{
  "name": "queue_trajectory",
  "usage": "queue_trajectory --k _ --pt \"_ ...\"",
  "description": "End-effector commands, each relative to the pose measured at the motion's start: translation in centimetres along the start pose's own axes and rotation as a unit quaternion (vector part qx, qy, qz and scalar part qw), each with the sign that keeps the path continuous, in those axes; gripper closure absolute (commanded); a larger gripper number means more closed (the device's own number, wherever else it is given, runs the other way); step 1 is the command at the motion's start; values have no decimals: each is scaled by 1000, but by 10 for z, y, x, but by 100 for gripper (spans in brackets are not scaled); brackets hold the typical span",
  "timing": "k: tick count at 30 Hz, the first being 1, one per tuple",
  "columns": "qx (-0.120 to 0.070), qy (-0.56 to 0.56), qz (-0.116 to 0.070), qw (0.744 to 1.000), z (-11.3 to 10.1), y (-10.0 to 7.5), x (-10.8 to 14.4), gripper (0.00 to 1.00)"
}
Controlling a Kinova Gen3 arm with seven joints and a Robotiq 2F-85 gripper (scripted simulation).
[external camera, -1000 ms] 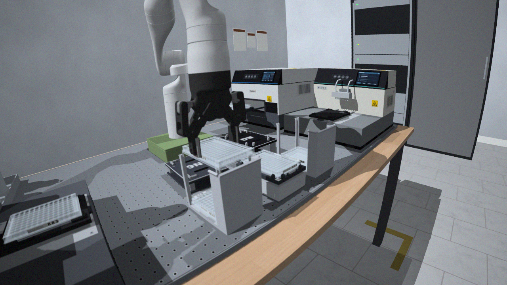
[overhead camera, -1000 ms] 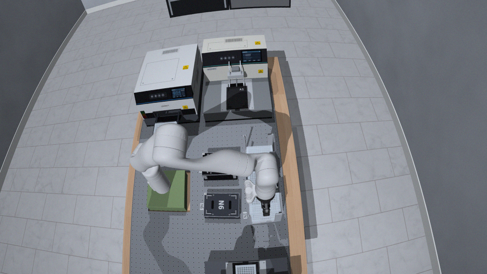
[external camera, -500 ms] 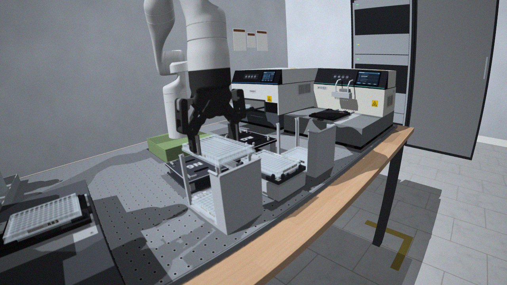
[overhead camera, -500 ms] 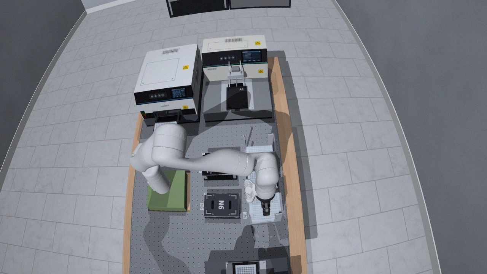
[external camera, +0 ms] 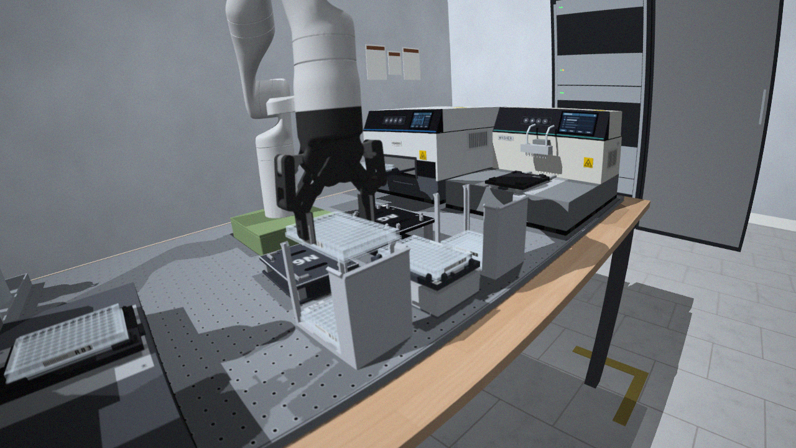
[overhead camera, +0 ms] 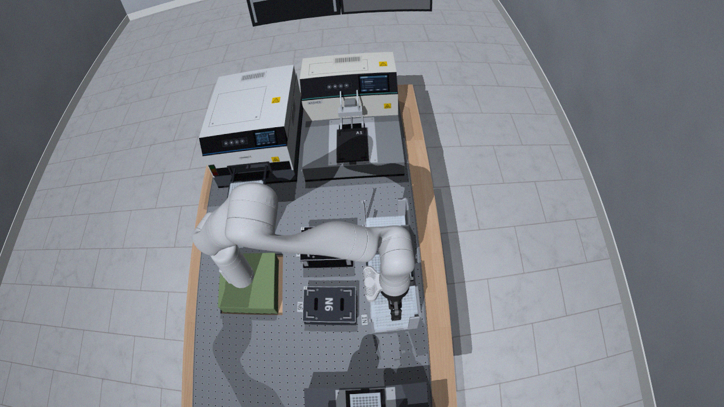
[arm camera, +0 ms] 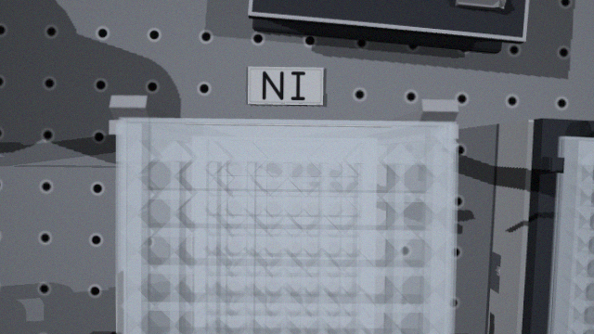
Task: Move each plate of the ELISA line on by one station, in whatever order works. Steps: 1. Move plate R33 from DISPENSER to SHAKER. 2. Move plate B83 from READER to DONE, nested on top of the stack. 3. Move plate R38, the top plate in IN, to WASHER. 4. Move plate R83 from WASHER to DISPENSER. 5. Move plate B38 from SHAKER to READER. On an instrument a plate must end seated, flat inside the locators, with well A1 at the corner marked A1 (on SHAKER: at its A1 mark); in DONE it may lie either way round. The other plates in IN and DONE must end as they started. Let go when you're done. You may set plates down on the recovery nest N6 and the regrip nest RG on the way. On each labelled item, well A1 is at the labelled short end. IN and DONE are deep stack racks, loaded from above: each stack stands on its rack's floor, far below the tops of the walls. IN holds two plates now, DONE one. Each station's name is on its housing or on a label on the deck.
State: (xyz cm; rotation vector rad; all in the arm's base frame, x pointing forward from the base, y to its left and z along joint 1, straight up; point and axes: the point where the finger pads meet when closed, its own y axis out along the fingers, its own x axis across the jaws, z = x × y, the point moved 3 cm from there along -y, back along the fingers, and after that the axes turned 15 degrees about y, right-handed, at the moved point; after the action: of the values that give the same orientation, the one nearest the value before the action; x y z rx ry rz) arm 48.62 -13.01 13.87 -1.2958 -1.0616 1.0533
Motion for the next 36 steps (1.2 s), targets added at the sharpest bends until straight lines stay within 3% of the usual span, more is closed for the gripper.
queue_trajectory --k 1,14,36 --pt "-2 0 0 1000 -1 -2 0 6" --pt "-2 0 0 1000 -1 -2 0 6" --pt "-1 -2 -2 1000 -1 -31 0 6"
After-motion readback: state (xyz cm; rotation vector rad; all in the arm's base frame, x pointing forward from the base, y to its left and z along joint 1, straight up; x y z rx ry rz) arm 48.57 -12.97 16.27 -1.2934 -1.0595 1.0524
